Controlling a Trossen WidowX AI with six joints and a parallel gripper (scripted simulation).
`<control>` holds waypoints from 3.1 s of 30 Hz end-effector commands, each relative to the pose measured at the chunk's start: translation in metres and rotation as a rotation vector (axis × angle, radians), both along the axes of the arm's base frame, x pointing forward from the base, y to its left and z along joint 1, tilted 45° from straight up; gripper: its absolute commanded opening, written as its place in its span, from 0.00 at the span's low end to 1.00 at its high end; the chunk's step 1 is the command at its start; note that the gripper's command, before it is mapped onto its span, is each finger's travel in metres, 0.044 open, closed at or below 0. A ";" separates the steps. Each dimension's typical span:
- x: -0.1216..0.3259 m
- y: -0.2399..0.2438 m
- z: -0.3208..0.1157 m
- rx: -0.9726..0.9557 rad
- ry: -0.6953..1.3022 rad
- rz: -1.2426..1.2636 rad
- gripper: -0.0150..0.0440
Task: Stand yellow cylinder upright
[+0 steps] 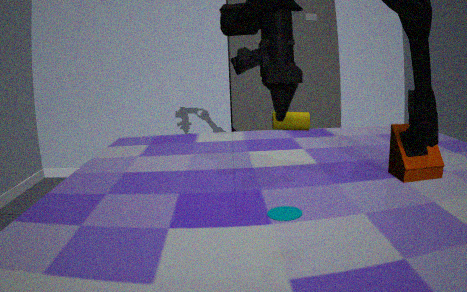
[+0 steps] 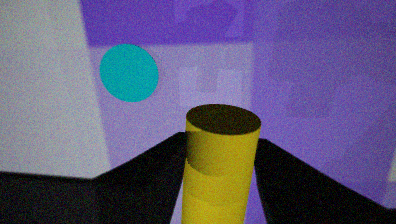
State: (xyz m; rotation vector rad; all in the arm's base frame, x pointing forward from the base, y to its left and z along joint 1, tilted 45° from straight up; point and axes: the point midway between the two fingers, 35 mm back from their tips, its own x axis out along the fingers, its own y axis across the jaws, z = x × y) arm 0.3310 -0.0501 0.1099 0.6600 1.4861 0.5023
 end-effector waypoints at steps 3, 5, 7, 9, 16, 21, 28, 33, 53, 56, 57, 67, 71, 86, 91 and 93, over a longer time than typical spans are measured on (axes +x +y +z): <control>0.003 0.013 0.013 0.012 0.045 -0.047 0.43; 0.003 0.017 0.017 0.015 0.060 -0.063 0.43; 0.004 0.021 0.021 0.018 0.075 -0.078 0.43; 0.004 0.025 0.025 0.021 0.090 -0.093 0.43; 0.005 0.040 0.040 0.034 0.144 -0.146 0.43; 0.005 0.051 0.051 0.043 0.183 -0.182 0.43; 0.004 0.059 0.058 0.048 0.212 -0.209 0.43; 0.003 0.060 0.055 0.022 0.203 -0.208 0.43; 0.000 0.065 0.043 -0.096 0.155 -0.212 0.43; 0.000 0.066 0.041 -0.114 0.147 -0.214 0.43; 0.000 0.066 0.040 -0.119 0.144 -0.215 0.43; -0.001 0.068 0.035 -0.174 0.115 -0.225 0.43; -0.001 0.068 0.033 -0.196 0.102 -0.230 0.43; -0.001 0.070 0.026 -0.272 0.050 -0.254 0.43; -0.001 0.071 0.024 -0.296 0.032 -0.264 0.43; -0.001 0.071 0.024 -0.305 0.024 -0.268 0.43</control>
